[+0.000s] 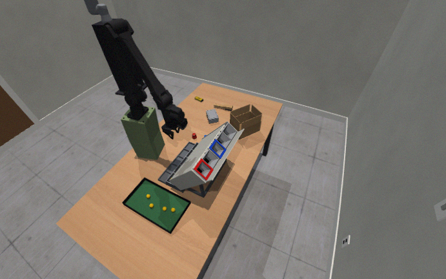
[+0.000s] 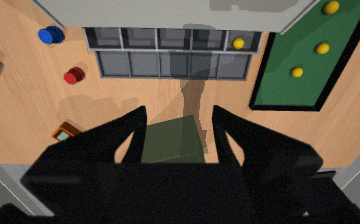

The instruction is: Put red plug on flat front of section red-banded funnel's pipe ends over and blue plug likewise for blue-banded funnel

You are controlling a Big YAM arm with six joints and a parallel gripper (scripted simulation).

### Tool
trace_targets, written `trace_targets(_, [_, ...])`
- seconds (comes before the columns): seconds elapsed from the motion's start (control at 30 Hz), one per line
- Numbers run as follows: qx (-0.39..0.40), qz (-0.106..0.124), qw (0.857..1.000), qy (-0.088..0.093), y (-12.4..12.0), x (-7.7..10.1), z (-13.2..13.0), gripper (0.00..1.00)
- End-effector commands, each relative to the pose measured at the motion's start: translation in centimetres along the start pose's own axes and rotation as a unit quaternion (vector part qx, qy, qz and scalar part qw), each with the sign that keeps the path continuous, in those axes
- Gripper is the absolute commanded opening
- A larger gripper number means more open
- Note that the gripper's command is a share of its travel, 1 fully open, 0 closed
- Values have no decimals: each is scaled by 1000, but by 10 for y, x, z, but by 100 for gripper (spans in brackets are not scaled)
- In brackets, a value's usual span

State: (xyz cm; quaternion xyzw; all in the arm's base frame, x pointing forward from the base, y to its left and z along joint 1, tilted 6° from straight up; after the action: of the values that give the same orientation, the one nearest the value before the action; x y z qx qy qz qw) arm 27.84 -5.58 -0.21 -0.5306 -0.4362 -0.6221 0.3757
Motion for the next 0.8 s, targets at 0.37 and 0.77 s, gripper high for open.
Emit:
trace_targets(0.37, [-5,1,1000,-1,-10,-8,9,59])
trace_targets(0.77, [-7,2,1000,1,-10,-8,6,59])
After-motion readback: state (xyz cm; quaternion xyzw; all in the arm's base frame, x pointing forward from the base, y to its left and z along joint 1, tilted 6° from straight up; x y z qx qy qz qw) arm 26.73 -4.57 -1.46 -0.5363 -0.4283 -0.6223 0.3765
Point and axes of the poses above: the point where the finger pads meet when closed, its own x axis back along the fingers, its own z axis across the jaws, y = z × x, the point moved 3 cm from there along x, back along the fingers, and after that the axes turned 12 degrees about -x, right-handed, at the moved point
